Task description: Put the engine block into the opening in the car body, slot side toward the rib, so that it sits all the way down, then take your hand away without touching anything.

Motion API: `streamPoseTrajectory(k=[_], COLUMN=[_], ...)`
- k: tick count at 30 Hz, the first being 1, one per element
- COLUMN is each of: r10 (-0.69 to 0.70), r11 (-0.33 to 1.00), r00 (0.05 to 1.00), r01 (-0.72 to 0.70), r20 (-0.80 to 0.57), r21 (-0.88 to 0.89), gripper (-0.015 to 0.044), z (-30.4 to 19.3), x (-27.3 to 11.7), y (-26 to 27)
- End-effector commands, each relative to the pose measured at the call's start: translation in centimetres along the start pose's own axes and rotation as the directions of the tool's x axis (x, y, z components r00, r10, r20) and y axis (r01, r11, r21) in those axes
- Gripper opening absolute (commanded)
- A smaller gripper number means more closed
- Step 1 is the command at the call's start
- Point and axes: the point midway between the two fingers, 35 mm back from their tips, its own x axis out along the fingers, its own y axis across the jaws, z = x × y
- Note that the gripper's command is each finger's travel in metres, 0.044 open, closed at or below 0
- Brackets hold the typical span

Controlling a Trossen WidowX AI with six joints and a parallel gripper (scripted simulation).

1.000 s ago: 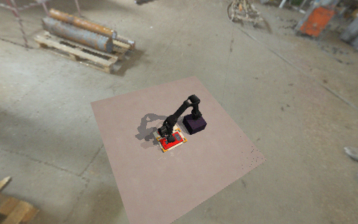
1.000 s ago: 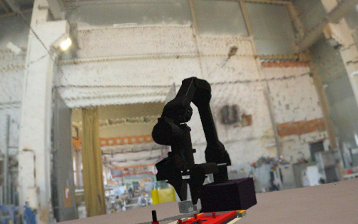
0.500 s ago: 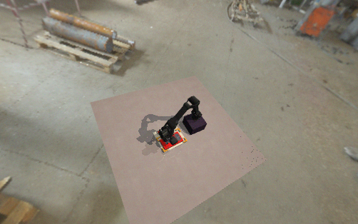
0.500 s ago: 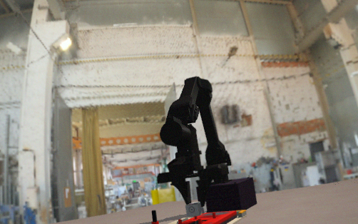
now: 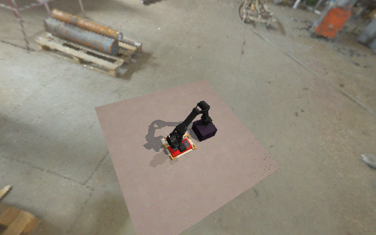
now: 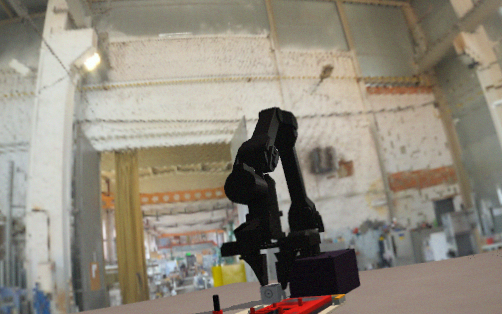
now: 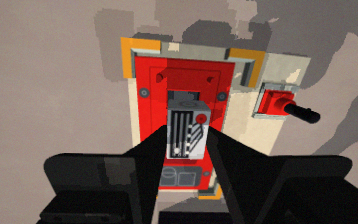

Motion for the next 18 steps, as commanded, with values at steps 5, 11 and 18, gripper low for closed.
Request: streamPoseTrajectory(k=[5,11,18], r10=[-0.003,-0.003,-0.003], r11=[1.0,0.998,0.998], r00=[1.0,1.0,1.0], r01=[0.002,0.002,0.002], r20=[0.006,0.006,0.006], r21=[0.022,0.064,0.064], gripper=[0.0159,0.0159,0.0159], z=[0.18,0.18,0.18], x=[-0.09,-0.09,-0.09], y=[0.0,0.06,0.06])
